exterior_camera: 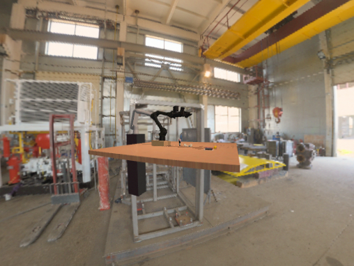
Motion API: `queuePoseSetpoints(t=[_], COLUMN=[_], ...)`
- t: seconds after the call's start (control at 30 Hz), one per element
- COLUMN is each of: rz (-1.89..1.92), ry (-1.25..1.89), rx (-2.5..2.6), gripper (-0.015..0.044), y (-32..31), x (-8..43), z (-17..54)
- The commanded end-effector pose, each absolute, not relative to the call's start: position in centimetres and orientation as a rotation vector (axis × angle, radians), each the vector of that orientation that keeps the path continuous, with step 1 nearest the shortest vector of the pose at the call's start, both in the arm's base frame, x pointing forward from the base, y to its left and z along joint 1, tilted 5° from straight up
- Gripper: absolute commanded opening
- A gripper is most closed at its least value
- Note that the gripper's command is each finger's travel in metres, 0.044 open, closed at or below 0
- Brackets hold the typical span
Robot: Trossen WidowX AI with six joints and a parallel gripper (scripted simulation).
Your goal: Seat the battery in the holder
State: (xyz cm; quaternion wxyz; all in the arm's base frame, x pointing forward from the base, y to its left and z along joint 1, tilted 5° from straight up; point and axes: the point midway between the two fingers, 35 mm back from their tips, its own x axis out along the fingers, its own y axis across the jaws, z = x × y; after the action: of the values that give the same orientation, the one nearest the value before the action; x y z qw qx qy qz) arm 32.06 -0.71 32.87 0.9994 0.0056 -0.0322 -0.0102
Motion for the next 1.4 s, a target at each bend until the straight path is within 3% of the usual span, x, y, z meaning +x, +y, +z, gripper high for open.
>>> queuePoseSetpoints(t=[0.0, 0.17, 0.47, 0.73, 1.2, 1.37], rz=[-0.018, 0.011, -0.079, -0.25, -0.254, -0.254], ry=[-0.047, 0.409, 1.066, 1.512, 1.52, 1.52], rx=[0.016, 0.141, 0.311, 0.395, 0.396, 0.396], gripper=[0.0374, 0.0243, 0.0006, 0.0, 0.0, 0.0], y=[-0.7, 0.7, 2.1, 2.5, 2.5, 2.8], x=[32.2, 32.4, 26.2, 19.0, 18.9, 19.4], z=[32.5, 23.5, 13.5, 10.6, 10.4, 6.9])
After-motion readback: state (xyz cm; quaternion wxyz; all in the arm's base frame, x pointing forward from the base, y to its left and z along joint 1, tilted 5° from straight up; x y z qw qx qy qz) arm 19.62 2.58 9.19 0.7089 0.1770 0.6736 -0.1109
